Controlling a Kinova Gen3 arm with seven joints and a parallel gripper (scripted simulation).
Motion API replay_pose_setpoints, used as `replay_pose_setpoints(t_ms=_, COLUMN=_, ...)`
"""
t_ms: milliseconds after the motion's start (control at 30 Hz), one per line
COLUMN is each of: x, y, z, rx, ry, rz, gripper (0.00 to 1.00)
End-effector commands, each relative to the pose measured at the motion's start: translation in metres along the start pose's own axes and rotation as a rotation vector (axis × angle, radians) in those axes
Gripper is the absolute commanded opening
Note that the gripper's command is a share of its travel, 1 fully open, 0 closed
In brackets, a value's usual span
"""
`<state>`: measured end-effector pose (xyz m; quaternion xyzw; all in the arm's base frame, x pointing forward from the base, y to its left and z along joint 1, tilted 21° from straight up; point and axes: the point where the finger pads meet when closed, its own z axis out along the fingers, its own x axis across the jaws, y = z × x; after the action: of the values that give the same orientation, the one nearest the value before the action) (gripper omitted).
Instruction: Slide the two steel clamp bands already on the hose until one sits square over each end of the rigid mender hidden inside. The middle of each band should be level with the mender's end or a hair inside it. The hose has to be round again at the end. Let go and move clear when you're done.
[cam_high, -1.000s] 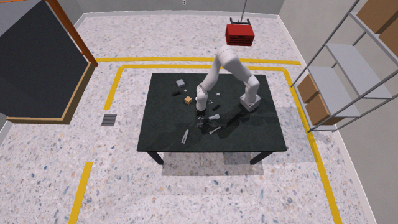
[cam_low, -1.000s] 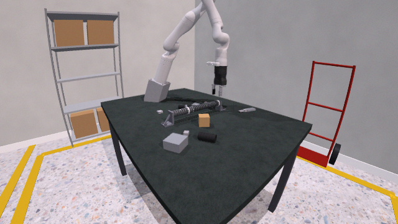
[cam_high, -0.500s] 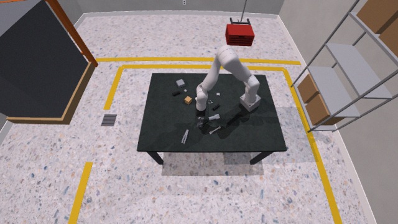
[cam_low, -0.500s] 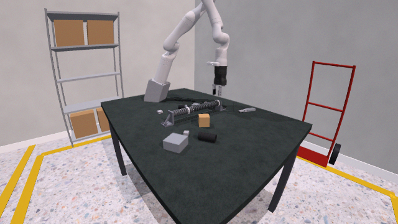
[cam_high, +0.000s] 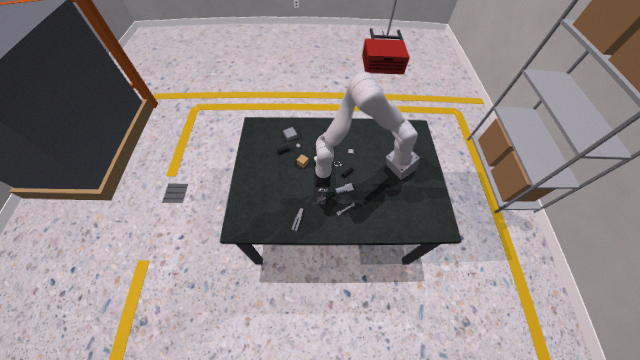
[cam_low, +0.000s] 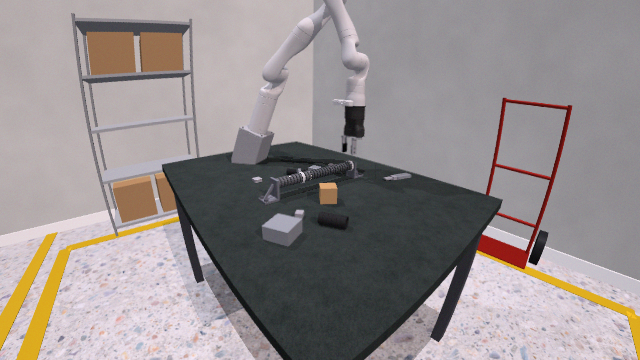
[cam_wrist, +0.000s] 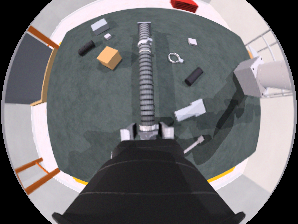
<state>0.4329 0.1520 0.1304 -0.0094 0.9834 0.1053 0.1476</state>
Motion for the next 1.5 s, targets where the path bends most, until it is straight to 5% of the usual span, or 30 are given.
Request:
replay_pose_setpoints(t_ms=0, x=-0.001, y=0.0, z=-0.001, rx=-0.001, ry=-0.002, rz=0.0, gripper=0.86)
replay_pose_setpoints(t_ms=367, x=-0.001, y=0.0, z=0.001, rx=-0.001, ry=-0.002, rz=0.0, gripper=0.86)
replay_pose_setpoints(t_ms=667, x=-0.001, y=0.0, z=0.025, rx=-0.001, ry=-0.002, rz=0.0, gripper=0.86)
replay_pose_setpoints(t_ms=1467, x=-0.001, y=0.0, z=0.027, rx=-0.001, ry=-0.002, rz=0.0, gripper=0.86)
